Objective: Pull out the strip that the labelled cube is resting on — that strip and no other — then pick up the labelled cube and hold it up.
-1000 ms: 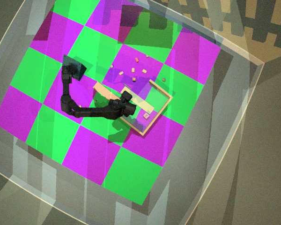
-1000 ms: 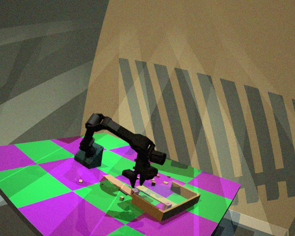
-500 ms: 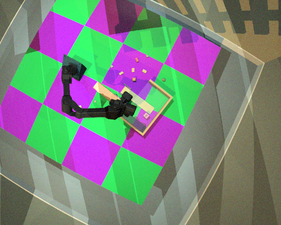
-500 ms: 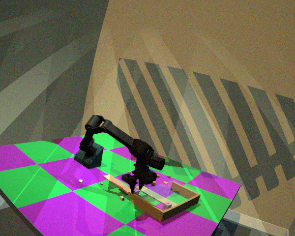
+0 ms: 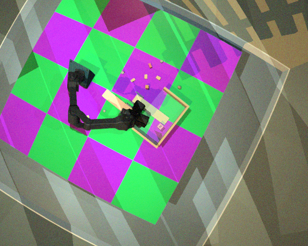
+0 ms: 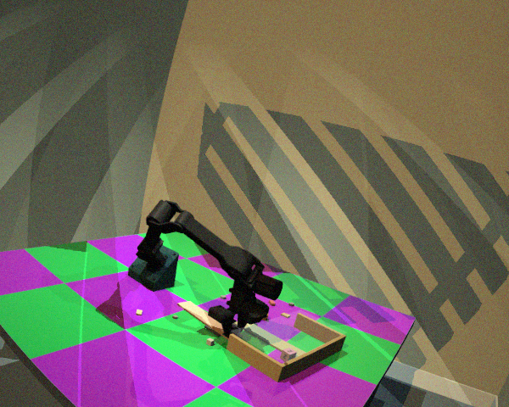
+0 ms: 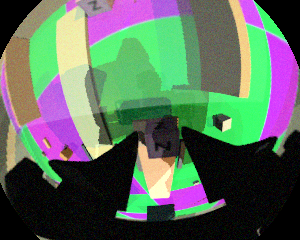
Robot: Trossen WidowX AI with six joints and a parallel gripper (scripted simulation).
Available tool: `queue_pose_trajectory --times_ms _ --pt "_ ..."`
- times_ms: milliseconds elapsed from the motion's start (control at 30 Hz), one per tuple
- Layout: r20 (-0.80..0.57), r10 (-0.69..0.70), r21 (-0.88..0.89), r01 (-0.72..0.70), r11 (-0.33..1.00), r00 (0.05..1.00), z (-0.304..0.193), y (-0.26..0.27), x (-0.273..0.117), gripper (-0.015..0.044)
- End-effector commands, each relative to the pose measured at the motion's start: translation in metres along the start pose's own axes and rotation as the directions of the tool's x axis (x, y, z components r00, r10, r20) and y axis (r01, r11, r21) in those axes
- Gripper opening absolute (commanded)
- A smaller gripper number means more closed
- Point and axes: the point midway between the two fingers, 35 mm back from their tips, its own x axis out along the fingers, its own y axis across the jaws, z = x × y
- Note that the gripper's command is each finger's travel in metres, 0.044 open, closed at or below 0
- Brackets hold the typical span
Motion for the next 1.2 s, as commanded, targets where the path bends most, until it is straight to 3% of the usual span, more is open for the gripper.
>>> queue_pose_trajectory --times_ms 0,133,367,500,900,1167 --pt "-0.004 -0.006 -0.006 0.006 1.0 1.0 -0.002 0.0 0.003 0.025" --pt "0.0 0.0 0.0 0.0 1.0 1.0 0.0 0.0 0.0 0.0145" --pt "0.0 0.0 0.0 0.0 1.0 1.0 0.0 0.0 0.0 0.0098" --pt "-0.001 0.0 -0.001 0.0 1.0 1.0 -0.003 0.0 -0.002 0.0" --pt "-0.007 -0.003 -0.008 0.003 1.0 1.0 -0.057 0.002 -0.04 0.0" --pt "-0.008 -0.003 -0.009 0.003 1.0 1.0 -0.069 0.003 -0.042 0.0"
